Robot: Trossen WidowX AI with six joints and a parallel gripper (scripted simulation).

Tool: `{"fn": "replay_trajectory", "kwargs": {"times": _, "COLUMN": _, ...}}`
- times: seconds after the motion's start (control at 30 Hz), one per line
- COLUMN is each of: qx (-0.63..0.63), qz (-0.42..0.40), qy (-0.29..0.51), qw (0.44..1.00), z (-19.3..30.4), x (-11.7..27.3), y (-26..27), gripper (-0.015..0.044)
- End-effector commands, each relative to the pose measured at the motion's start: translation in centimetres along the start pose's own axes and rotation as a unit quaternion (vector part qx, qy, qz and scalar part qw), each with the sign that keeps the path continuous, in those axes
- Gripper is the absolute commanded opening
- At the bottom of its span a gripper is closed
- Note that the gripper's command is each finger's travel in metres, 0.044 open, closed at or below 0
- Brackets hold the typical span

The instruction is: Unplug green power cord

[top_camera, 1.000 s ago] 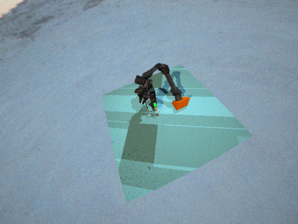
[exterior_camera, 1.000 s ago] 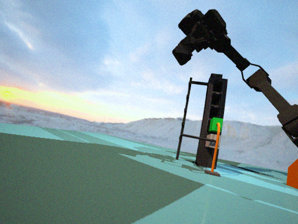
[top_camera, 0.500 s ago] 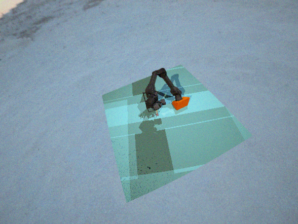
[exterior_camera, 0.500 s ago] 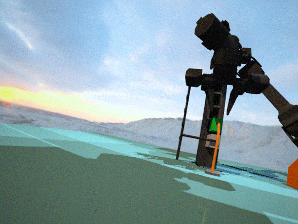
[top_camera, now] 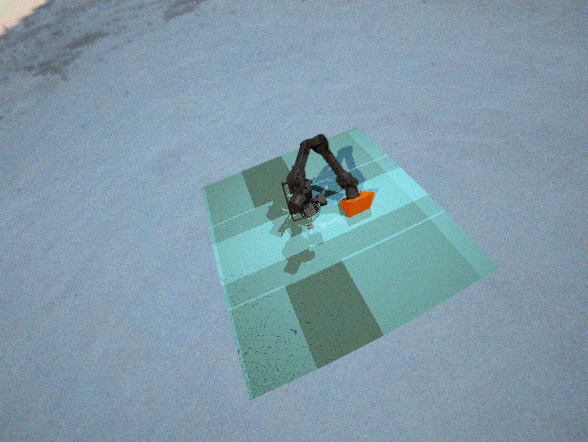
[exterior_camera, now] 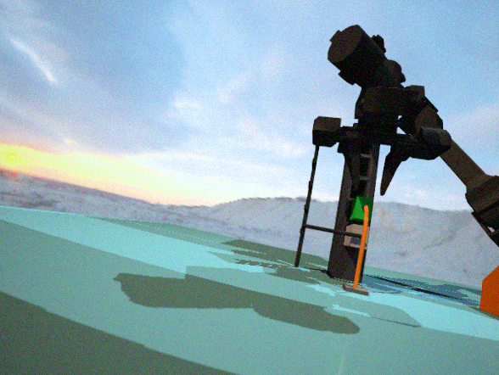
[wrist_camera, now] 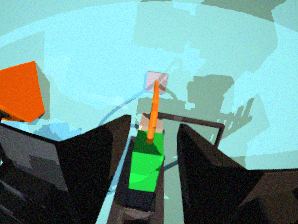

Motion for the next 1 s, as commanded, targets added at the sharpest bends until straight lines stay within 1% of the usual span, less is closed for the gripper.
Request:
{"fn": "replay_trajectory", "kwargs": {"times": 0.0, "qx": 0.003, "qz": -0.001, "qy": 0.003, "qw": 1.000, "z": 0.5, "x": -0.1, "y": 0.1, "gripper": 0.0160}}
{"fn": "replay_trajectory", "kwargs": {"times": 0.67, "qx": 0.004, "qz": -0.002, "qy": 0.004, "qw": 1.000, "z": 3.6, "x": -0.1, "y": 0.7, "gripper": 0.0160}}
{"fn": "replay_trajectory", "kwargs": {"times": 0.97, "qx": 0.004, "qz": -0.002, "qy": 0.004, "qw": 1.000, "z": 3.7, "x": -0.2, "y": 0.8, "gripper": 0.0160}}
Point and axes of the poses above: the point midway between the two fingers, 35 mm back from their tips, its own x axis back along the fingers, its own y axis across the jaws, z = x × y, the point moved 10 cm from there along x, back along the fingers, and after that the axes turned 11 degrees about x, right-handed, at the moved point
